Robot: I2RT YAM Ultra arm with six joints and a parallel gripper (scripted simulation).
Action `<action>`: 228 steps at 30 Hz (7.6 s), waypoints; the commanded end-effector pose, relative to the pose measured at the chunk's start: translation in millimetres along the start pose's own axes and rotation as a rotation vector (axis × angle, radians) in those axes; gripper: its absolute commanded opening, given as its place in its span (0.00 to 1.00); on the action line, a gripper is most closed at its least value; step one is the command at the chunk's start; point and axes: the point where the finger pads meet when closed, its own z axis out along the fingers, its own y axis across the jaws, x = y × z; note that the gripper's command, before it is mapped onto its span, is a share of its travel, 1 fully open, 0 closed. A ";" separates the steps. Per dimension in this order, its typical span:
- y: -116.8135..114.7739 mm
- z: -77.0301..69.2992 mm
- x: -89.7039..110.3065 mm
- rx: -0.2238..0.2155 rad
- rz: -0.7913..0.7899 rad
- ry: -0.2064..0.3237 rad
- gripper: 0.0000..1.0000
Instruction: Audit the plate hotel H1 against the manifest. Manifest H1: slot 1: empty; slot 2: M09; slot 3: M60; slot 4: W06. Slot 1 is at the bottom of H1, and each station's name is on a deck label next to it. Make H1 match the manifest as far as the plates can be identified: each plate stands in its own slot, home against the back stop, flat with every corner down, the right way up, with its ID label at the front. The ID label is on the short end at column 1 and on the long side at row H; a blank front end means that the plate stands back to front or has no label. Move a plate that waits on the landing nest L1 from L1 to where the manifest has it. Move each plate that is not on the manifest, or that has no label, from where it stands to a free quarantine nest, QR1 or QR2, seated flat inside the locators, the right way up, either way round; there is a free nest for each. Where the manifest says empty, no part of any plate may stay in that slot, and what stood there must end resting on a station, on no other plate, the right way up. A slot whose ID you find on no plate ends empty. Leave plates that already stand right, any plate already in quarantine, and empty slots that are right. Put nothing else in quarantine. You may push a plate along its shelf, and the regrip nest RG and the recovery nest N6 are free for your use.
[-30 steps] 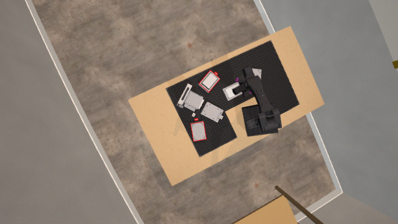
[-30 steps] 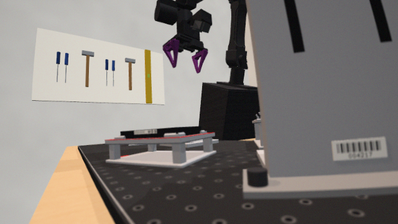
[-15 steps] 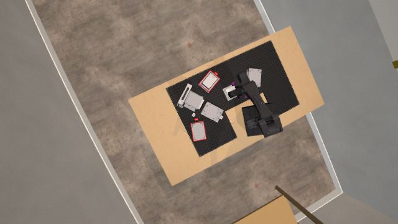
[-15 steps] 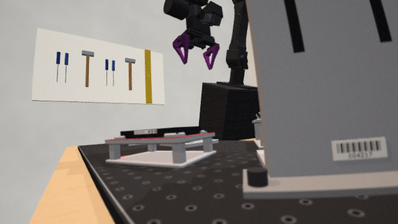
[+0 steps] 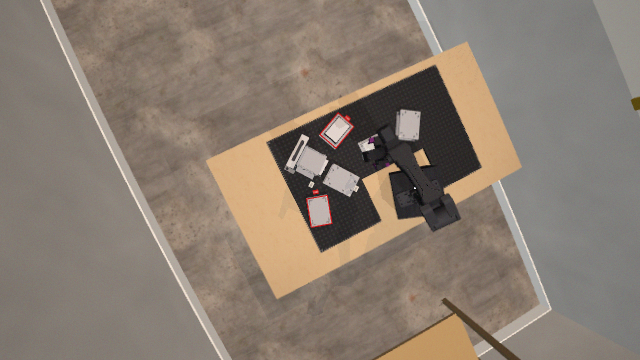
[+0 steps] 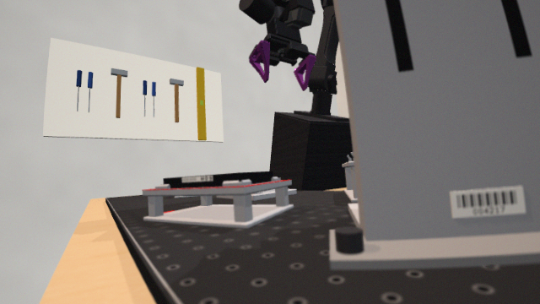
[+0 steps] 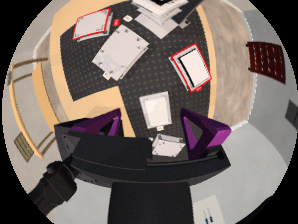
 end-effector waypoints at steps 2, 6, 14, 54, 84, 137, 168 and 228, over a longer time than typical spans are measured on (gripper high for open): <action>-6.8 -2.6 -12.7 0.037 0.065 -0.053 1.00; -2.6 -1.1 -22.9 0.057 0.114 -0.093 1.00; -2.6 -1.1 -22.9 0.098 0.212 -0.173 1.00; -2.5 -1.3 -23.1 0.271 0.629 -0.514 1.00; 50.5 5.7 -83.3 0.292 0.688 -0.564 1.00; 100.2 1.0 -129.7 0.290 0.691 -0.565 1.00; 100.2 1.0 -129.7 0.290 0.691 -0.565 1.00; 77.4 56.9 -148.8 0.290 0.691 -0.566 1.00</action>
